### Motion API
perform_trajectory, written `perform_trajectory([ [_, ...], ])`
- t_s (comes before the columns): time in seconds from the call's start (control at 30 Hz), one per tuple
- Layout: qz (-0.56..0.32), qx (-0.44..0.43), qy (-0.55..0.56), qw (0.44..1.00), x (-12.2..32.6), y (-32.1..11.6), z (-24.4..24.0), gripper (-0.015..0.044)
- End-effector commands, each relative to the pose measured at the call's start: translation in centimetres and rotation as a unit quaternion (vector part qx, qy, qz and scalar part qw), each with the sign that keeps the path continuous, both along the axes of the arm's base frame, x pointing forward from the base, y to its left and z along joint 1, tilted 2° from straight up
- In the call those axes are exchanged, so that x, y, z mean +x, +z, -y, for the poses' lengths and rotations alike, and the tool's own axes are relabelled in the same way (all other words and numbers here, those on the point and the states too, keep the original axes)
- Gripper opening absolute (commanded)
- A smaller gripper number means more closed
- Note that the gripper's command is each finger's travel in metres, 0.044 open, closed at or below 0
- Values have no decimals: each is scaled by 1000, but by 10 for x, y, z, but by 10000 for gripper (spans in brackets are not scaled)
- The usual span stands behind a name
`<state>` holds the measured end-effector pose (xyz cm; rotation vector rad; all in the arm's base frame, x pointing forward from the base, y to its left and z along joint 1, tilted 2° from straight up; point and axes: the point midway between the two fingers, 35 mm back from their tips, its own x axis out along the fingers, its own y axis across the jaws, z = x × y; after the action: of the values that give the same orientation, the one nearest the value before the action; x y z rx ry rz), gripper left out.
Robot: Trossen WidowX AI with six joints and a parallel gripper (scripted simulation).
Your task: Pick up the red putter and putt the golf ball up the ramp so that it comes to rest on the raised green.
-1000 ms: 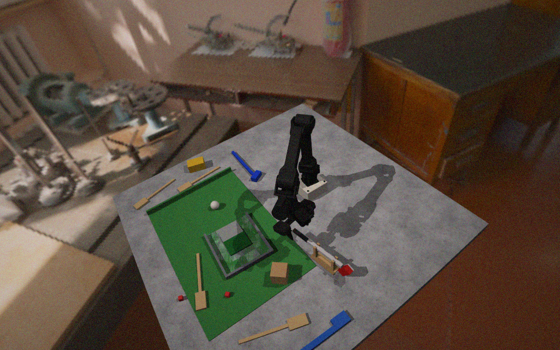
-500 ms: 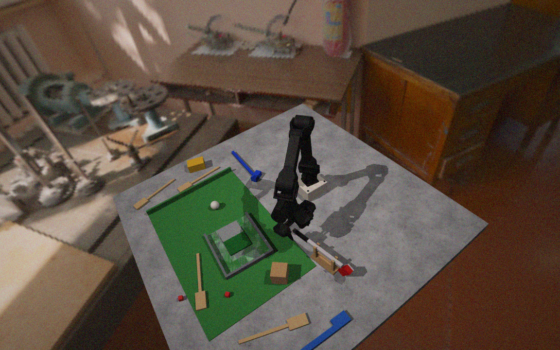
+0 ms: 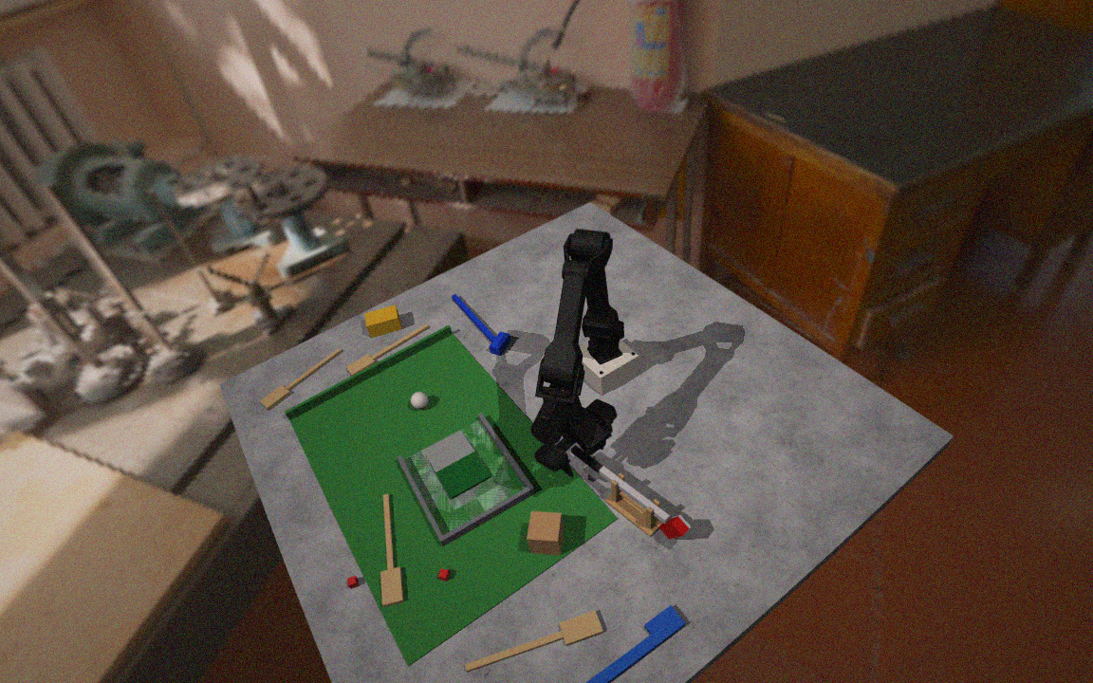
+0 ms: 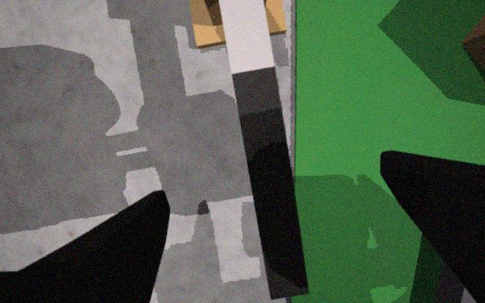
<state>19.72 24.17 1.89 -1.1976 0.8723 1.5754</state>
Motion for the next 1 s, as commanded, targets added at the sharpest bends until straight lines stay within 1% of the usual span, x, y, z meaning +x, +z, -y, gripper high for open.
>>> perform_trajectory([
  [0.0,-4,0,-3,1000,-1,-7,0,440],
  [0.37,-4,0,-3,1000,-2,-22,0,440],
  [0.9,-1,-1,0,1000,-1,-18,0,20],
  [0.97,-1,-1,0,1000,-1,-18,0,7],
])
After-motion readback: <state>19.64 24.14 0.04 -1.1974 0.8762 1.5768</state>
